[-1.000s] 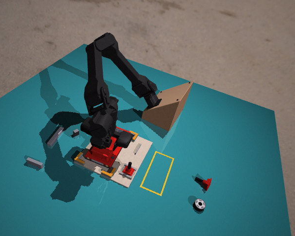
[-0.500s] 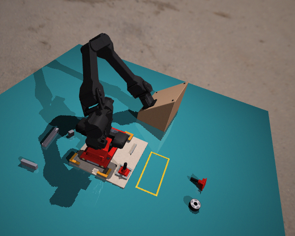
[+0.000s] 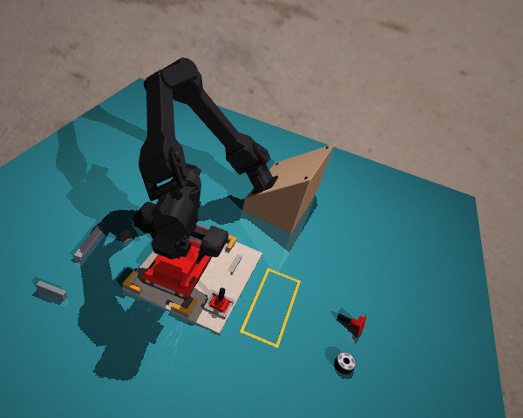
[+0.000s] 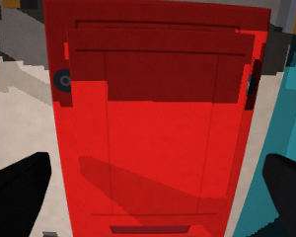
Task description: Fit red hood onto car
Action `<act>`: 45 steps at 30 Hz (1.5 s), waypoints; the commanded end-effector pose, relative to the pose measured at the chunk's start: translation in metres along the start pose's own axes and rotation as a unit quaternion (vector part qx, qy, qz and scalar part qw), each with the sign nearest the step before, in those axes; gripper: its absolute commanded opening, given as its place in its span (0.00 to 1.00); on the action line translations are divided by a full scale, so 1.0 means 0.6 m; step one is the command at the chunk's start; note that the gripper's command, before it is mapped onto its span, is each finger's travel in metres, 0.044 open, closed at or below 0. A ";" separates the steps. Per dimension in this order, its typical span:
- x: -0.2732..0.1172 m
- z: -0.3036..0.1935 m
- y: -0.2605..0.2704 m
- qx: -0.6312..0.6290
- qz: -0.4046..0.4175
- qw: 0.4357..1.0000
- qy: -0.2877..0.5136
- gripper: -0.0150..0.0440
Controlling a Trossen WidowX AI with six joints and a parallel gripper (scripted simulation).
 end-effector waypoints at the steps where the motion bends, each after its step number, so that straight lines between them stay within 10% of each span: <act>1: -0.055 0.005 0.002 0.002 0.002 1.000 -0.005 1.00; 45: -0.083 0.003 0.001 0.002 0.002 1.000 -0.003 1.00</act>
Point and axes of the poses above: the point midway between the two fingers, 35 mm back from their tips, its own x axis out along the fingers, its own y axis across the jaws, z = x × y, the point moved 9 cm from there along -x, back along the fingers, and after that the axes turned 5 degrees about -x, right-handed, at the moved point
